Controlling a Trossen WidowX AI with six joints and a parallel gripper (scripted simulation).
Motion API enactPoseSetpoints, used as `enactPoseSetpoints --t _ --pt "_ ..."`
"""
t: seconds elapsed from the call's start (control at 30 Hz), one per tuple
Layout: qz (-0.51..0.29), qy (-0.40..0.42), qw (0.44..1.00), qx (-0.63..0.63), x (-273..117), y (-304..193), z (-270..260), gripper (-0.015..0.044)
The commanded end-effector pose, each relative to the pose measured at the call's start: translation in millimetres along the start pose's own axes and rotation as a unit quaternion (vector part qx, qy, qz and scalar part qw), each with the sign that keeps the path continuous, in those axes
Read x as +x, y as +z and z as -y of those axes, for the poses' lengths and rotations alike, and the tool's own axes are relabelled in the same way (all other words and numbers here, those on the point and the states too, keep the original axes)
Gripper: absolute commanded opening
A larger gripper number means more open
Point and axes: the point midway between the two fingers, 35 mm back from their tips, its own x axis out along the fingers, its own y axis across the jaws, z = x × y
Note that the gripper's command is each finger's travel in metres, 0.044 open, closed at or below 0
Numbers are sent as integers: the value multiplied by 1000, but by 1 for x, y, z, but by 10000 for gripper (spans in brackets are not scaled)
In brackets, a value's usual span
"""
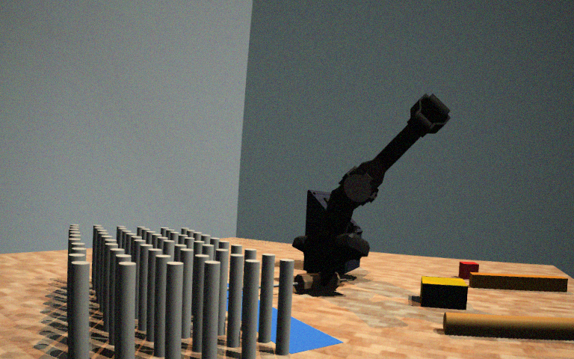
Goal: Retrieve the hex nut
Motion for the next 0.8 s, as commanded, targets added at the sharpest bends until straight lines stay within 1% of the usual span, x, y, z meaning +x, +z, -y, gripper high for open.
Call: enactPoseSetpoints --t 0.0,0.77 --pt "0 0 1000 3 -2 3 -1 0" --pt "1 -1 1000 0 -12 -5 4 0"
